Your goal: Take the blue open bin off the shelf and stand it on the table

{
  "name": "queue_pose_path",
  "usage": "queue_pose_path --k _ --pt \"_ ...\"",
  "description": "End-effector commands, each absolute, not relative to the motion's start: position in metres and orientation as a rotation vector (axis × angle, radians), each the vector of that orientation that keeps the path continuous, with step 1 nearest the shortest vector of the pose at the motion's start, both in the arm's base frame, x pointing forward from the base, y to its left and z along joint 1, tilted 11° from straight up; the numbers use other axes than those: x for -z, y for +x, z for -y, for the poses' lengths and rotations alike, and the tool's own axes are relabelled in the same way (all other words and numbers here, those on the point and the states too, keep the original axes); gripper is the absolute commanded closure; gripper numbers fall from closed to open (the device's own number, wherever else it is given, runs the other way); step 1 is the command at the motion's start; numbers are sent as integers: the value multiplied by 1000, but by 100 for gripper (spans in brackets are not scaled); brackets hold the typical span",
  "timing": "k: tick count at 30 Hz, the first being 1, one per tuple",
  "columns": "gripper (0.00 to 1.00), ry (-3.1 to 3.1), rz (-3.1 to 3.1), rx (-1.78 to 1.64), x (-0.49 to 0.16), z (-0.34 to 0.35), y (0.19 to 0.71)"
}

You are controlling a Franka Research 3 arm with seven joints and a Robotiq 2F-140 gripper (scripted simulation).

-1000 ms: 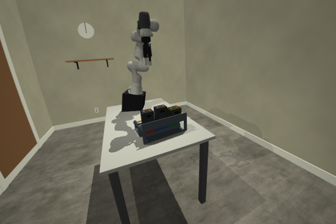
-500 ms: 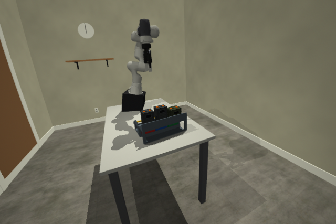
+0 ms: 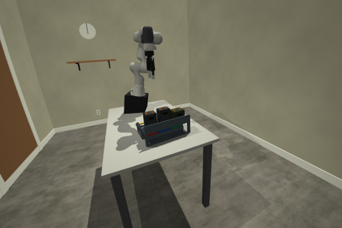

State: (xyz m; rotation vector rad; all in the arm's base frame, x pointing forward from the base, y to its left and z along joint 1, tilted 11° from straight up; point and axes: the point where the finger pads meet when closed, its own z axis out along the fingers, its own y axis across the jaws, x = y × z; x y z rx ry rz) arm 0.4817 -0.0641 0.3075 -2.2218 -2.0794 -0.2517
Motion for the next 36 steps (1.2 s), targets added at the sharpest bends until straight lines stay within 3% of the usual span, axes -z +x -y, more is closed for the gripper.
queue_pose_path --k 1,7,12,24,29,36 --pt "43 -2233 2103 285 -310 65 491" --pt "43 -2233 2103 285 -310 65 491" --pt "43 -2233 2103 285 -260 56 495" --pt "43 -2233 2103 285 -260 56 495" --pt "43 -2233 2103 285 -211 48 499" --pt "43 -2233 2103 285 -211 48 499"
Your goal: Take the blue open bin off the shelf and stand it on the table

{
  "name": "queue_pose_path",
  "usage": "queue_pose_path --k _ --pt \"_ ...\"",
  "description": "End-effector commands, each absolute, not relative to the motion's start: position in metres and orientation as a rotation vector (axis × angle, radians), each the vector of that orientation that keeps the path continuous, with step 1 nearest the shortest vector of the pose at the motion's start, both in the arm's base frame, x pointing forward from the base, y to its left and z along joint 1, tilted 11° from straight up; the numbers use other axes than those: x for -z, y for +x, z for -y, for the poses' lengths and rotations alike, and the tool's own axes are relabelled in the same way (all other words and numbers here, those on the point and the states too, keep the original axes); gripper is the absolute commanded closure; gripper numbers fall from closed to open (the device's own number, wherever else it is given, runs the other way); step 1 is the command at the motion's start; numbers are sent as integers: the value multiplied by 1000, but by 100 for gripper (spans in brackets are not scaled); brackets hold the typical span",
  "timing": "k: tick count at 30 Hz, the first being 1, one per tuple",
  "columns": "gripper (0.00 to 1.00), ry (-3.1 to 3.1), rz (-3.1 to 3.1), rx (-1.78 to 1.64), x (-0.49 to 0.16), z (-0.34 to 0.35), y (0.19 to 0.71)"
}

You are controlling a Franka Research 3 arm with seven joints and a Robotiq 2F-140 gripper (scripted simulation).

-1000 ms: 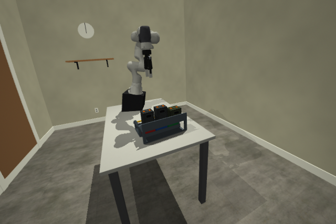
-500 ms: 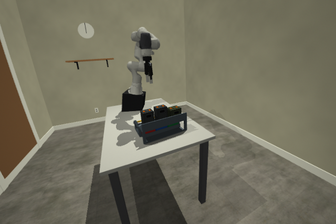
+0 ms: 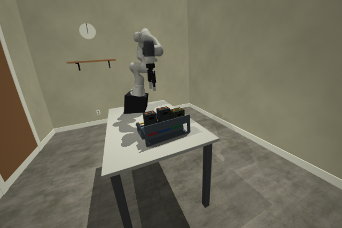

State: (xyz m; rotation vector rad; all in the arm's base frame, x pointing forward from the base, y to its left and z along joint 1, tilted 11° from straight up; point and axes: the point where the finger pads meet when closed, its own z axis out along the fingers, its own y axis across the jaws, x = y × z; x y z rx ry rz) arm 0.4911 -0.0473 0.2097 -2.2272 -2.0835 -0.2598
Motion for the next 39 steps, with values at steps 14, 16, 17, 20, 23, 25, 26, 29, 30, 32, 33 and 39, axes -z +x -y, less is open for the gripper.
queue_pose_path --k 14,16,17,20,23,25,26,29,30,32,33,39 --pt "43 -2233 2103 285 -163 39 504" --pt "43 -2233 2103 285 -163 39 504" --pt "43 -2233 2103 285 -163 39 504" --pt "43 -2233 2103 285 -163 39 504" --pt "43 -2235 2093 275 -152 37 503" --pt "43 -2234 2098 280 -131 33 508" --pt "43 -2234 2101 282 -120 30 510" --pt "43 -2233 2103 285 -110 28 512" --pt "43 -2233 2103 285 -110 28 512" --pt "43 -2233 2103 285 -110 28 512" --pt "43 -2233 2103 285 -110 28 512" --pt "43 -2233 2103 285 -110 28 512"
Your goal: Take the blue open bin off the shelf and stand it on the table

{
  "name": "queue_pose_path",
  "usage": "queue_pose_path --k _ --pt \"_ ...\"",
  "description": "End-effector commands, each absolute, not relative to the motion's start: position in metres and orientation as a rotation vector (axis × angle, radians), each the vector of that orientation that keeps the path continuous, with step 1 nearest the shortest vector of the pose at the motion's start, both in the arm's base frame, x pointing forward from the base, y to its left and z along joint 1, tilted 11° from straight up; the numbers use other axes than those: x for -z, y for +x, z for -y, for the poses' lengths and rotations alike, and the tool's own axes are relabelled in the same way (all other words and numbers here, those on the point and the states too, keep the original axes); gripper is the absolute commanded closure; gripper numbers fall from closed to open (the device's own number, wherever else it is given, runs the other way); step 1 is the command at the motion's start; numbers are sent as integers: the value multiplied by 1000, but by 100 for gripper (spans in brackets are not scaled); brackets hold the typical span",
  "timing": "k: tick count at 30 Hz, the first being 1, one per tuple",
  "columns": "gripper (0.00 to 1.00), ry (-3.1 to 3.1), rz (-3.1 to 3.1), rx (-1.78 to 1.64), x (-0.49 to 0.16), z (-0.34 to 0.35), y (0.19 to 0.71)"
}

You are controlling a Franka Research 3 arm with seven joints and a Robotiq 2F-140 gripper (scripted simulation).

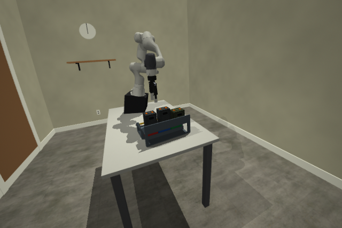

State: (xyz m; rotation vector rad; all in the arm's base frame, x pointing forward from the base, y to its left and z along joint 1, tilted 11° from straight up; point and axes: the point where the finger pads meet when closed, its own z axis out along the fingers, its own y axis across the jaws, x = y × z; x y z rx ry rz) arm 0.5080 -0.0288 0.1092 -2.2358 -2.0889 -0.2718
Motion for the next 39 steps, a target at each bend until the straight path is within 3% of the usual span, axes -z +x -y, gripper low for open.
queue_pose_path --k 1,5,39 --pt "43 -2235 2092 275 -103 27 511" --pt "43 -2233 2103 285 -77 21 521" --pt "43 -2233 2103 285 -92 24 518"
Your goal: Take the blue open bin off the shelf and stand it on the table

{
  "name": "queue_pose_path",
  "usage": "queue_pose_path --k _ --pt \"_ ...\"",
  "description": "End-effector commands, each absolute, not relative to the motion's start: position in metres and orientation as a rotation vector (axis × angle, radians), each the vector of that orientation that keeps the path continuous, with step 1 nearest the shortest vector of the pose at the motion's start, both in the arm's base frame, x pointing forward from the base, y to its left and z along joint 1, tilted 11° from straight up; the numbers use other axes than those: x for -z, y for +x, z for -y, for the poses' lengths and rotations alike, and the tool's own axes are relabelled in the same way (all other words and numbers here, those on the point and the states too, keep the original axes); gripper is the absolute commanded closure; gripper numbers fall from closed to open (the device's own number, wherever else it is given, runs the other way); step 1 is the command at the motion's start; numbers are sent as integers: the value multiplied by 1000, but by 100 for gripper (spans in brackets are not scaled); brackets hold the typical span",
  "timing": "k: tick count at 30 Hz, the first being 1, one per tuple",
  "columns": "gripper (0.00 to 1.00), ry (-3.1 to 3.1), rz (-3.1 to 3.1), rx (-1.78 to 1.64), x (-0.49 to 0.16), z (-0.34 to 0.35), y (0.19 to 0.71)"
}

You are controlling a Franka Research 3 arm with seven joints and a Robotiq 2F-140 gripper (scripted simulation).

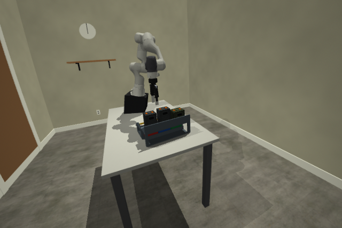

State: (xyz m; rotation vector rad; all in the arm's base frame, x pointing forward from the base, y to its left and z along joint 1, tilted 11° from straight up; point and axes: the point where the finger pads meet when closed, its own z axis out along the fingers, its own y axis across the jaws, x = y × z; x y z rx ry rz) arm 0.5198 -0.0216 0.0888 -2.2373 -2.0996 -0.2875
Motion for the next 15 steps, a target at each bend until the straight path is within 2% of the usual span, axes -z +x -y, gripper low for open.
queue_pose_path --k 1,15 --pt "43 -2233 2103 285 -92 24 518" --pt "43 -2235 2101 286 -93 24 517"
